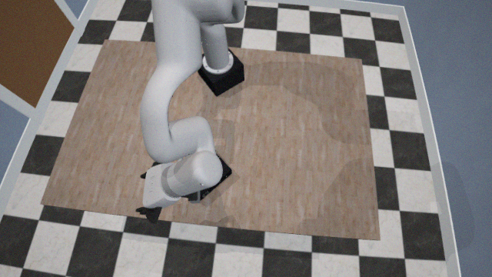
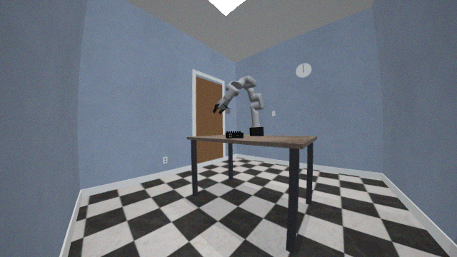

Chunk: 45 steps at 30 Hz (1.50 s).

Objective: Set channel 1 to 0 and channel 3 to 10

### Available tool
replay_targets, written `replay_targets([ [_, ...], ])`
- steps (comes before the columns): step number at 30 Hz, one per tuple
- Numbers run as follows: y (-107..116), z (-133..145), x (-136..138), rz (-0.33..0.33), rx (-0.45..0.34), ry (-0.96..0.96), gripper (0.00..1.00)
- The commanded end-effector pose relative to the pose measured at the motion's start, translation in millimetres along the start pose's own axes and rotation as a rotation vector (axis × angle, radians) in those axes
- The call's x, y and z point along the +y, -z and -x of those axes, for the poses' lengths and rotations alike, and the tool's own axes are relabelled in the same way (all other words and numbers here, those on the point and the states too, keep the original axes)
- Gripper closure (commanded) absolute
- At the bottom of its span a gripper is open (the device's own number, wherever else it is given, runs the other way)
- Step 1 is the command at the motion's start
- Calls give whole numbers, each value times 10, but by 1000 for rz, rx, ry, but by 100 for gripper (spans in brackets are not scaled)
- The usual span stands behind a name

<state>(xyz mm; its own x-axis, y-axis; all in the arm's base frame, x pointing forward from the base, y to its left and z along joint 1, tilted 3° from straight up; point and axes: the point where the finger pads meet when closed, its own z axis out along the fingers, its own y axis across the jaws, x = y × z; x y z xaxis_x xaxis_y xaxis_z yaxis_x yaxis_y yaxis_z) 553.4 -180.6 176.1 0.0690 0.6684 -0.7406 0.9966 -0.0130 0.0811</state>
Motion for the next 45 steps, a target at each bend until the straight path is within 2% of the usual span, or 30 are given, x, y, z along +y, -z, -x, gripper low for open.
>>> replay_targets([
  [1,14,15,13,3,0,-3,0],
  [18,14,14,11,3,1,-3,0],
  [20,13,-26,-27,-4,21,0,0],
  [22,13,-146,-141,-22,82,9,0],
  [24,33,-346,-330,-49,186,19,0],
  [25,33,-346,-330,-49,186,19,0],
  [26,57,-467,-443,-64,252,22,0],
  [27,57,-467,-443,-64,252,22,0],
  [28,91,-593,-562,-76,322,21,0],
  [30,91,-593,-562,-76,322,21,0],
  [31,133,-718,-679,-87,395,17,0],
  [34,133,-718,-679,-87,395,17,0],
  [35,183,-835,-790,-95,467,8,0],
  [36,183,-835,-790,-95,467,8,0],
  [37,235,-940,-891,-99,536,-5,0],
  [39,235,-940,-891,-99,536,-5,0],
  [40,285,-1029,-979,-101,598,-21,0],
  [42,285,-1029,-979,-101,598,-21,0],
  [43,330,-1101,-1054,-101,651,-39,0],
  [44,330,-1101,-1054,-101,651,-39,0],
  [45,368,-1158,-1115,-100,696,-56,0],
])
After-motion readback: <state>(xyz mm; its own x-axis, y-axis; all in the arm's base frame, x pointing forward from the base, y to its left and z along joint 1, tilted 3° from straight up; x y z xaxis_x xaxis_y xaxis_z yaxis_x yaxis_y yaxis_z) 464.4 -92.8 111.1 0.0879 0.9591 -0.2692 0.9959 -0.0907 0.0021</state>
